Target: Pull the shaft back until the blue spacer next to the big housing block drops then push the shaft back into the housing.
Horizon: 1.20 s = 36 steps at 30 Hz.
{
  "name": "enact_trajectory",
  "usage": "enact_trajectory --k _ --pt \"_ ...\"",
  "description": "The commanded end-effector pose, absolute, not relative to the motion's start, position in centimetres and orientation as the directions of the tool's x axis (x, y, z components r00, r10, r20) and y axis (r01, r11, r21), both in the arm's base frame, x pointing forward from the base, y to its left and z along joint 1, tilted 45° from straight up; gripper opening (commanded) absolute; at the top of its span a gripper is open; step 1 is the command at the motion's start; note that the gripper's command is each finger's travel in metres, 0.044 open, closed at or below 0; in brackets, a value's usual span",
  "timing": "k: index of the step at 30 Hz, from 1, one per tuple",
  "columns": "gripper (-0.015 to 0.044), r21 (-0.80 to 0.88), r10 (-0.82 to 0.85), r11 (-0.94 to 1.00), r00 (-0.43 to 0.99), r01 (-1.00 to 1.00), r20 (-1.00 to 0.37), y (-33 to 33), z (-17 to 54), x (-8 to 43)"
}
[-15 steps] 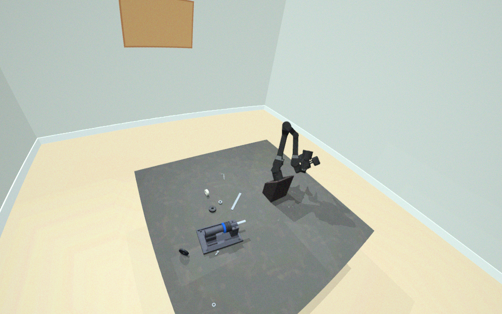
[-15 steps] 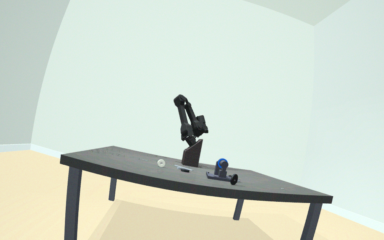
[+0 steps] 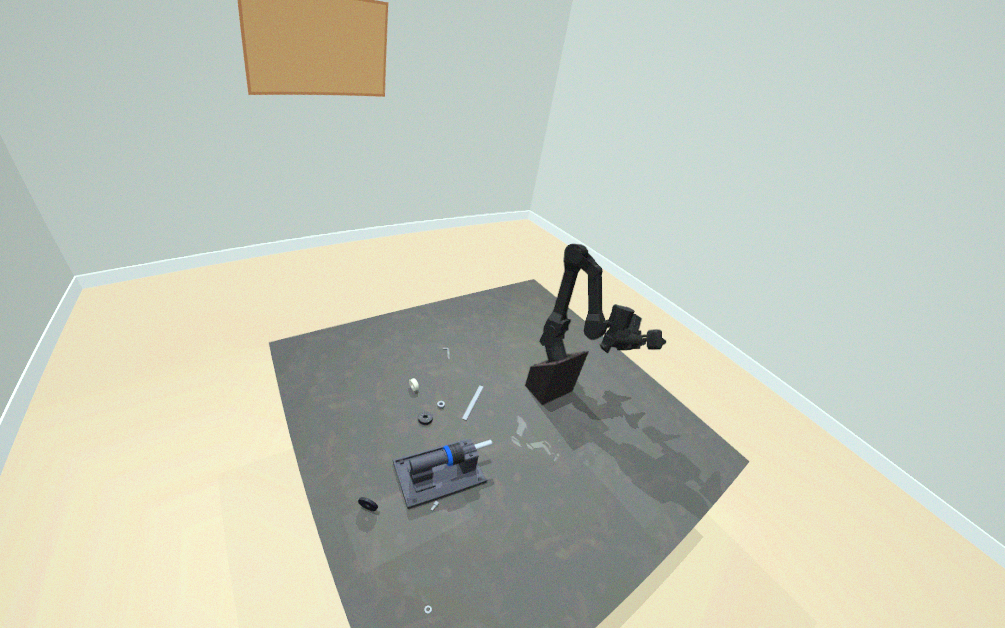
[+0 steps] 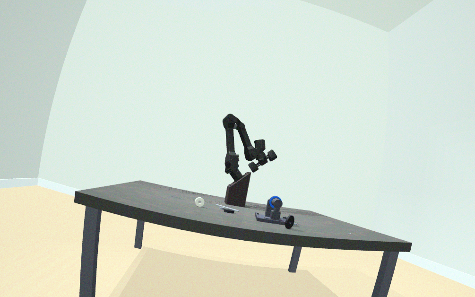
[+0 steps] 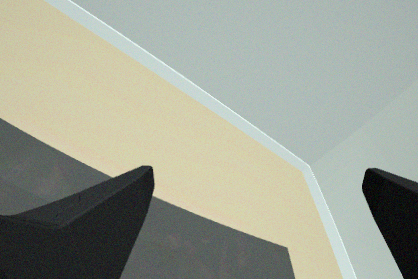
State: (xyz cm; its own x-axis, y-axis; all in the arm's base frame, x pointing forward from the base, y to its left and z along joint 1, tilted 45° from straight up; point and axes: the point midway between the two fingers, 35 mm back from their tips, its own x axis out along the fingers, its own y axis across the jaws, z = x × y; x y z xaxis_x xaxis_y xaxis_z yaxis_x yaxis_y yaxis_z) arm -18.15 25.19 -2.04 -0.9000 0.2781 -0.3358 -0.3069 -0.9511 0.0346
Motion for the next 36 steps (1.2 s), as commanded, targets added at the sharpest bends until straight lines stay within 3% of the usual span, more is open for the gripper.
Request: enact_trajectory --k 1,9,17,26,31,36 --pt "0.0440 0.069 0.455 -0.847 -0.786 -0.527 -0.418 28.8 -3.8 -14.2" --pt "0.0440 0.079 0.690 -0.479 -0.431 -0.874 -0.581 33.2 -7.4 -3.5" --pt "0.0440 0.009 0.719 -0.083 -0.066 -0.997 -0.692 33.7 -10.2 6.2" --pt "0.0440 -0.185 0.454 0.508 0.444 -0.841 -0.772 28.4 -13.1 20.4" --pt "0.0440 -0.272 0.223 0.728 0.592 -0.630 -0.774 23.2 -14.0 25.7" --pt "0.0440 -0.344 0.070 0.805 0.655 -0.482 -0.753 19.9 -14.2 28.3"
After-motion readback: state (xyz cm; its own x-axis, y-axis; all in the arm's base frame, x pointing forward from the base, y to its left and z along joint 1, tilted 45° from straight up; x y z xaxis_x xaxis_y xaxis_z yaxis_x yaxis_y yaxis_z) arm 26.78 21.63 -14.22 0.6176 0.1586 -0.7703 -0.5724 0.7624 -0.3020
